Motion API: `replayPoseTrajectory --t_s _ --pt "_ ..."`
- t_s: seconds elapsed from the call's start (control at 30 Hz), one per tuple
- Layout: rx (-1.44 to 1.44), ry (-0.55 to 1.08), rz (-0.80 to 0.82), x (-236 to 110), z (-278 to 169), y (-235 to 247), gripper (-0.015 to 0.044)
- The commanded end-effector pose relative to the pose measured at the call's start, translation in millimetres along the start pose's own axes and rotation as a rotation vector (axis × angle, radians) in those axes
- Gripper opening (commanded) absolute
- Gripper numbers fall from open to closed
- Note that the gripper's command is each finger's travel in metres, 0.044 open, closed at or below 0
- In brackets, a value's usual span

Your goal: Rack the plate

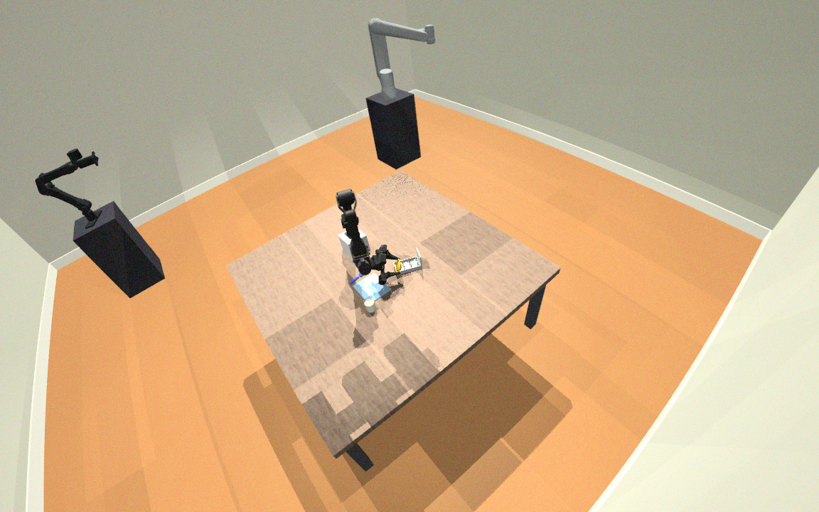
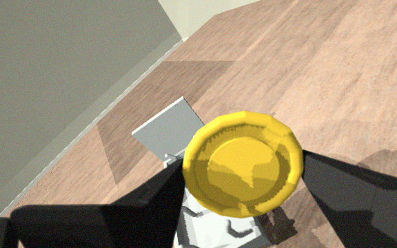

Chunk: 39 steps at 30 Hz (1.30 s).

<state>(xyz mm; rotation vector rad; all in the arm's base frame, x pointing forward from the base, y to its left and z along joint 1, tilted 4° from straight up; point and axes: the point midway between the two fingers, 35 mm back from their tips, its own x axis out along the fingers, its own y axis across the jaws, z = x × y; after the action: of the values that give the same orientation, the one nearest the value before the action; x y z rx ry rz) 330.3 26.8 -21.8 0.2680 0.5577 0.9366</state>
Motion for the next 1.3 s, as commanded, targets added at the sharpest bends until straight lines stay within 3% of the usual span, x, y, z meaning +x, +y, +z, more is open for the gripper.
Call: replayPoseTrajectory --t_s 0.0,0.47,1.27 --pt "-0.089 -0.067 0.039 -4.8 -6.1 8.3 0.0000" --pt "-0.451 -0.318 0.129 -29.6 -20.8 44.2 0.0000" --pt "-0.521 -0.279 0.107 -13.0 -34.1 35.8 0.0000"
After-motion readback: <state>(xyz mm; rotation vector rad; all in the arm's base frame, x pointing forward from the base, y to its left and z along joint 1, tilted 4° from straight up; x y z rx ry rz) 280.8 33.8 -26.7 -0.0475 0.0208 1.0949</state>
